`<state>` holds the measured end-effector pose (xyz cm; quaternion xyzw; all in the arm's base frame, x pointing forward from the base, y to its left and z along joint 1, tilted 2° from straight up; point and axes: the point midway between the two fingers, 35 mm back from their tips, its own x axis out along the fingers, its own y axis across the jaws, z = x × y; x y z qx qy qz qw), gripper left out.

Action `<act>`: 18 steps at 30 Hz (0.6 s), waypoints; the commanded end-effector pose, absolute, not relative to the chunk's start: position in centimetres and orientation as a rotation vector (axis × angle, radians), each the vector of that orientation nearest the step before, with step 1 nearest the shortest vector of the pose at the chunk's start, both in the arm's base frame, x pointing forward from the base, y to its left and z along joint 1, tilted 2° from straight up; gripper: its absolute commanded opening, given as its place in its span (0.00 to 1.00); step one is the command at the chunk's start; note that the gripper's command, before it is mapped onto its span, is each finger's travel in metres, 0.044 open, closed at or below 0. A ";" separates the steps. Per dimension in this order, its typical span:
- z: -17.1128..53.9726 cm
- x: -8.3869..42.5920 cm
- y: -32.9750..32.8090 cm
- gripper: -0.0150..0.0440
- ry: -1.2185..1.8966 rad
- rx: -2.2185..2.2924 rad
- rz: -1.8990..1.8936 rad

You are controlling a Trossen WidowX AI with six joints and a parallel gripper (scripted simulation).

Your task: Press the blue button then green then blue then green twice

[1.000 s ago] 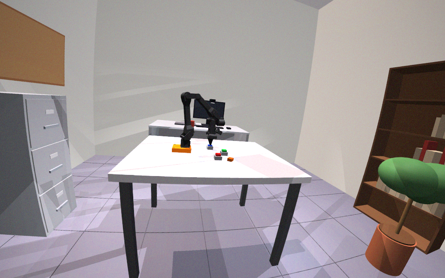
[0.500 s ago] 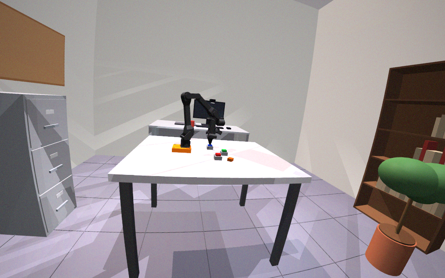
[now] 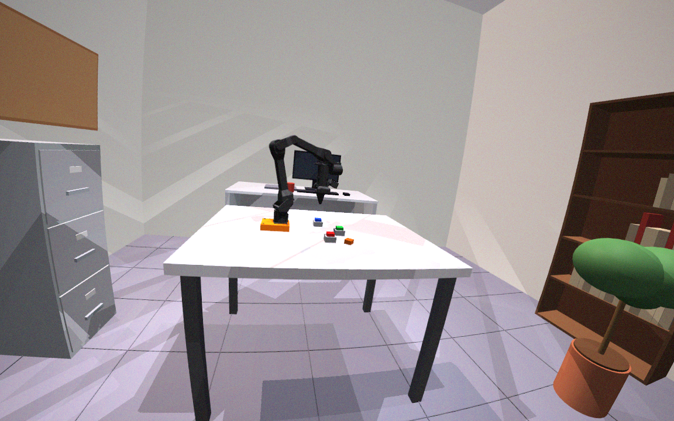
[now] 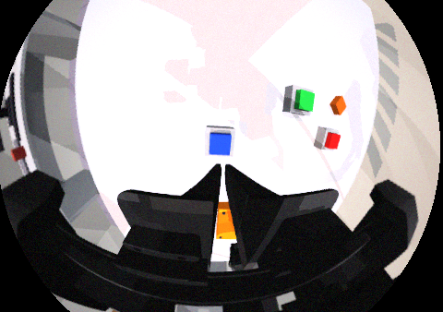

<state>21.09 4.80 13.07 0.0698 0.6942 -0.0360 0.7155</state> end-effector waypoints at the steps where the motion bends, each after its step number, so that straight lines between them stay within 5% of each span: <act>1: 14.0 20.8 4.7 0.29 1.544 0.148 -0.081; 18: 13.8 27.1 -10.0 0.29 1.539 0.143 -0.094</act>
